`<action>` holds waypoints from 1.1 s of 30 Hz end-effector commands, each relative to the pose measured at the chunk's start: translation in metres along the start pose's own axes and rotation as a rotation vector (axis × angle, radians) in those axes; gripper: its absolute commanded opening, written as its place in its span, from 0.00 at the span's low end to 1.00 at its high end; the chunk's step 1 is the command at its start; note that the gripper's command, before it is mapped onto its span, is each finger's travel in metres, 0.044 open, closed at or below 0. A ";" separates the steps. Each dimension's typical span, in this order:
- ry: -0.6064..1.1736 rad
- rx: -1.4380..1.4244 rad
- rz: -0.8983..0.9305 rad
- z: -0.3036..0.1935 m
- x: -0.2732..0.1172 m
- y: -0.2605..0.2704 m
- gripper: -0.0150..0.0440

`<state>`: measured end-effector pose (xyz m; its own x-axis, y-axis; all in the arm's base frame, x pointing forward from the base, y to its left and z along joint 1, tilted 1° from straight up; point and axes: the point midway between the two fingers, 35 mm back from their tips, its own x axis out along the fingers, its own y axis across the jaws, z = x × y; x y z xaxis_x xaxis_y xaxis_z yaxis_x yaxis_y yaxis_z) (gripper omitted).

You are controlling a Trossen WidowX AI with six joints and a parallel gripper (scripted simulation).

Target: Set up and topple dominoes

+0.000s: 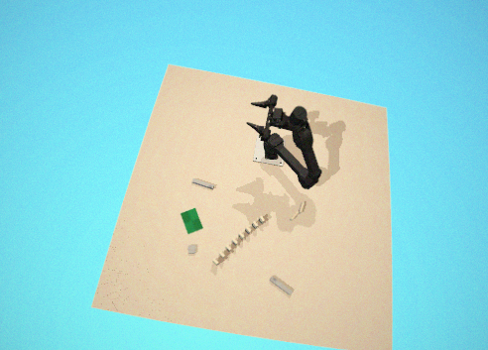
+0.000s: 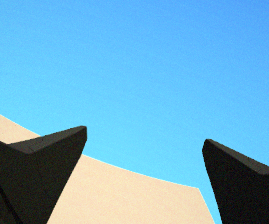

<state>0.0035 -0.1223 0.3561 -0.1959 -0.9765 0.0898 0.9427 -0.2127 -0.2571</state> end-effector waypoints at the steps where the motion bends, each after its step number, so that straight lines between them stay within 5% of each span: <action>1: 0.004 0.003 0.010 -0.001 0.001 0.000 0.98; 20: 0.471 0.495 0.695 -0.012 0.063 0.081 1.00; 33: 0.972 0.420 1.007 -0.033 0.033 0.211 1.00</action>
<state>0.1577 -0.2090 0.2856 0.6336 -0.4812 -0.6058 0.7732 0.4209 0.4743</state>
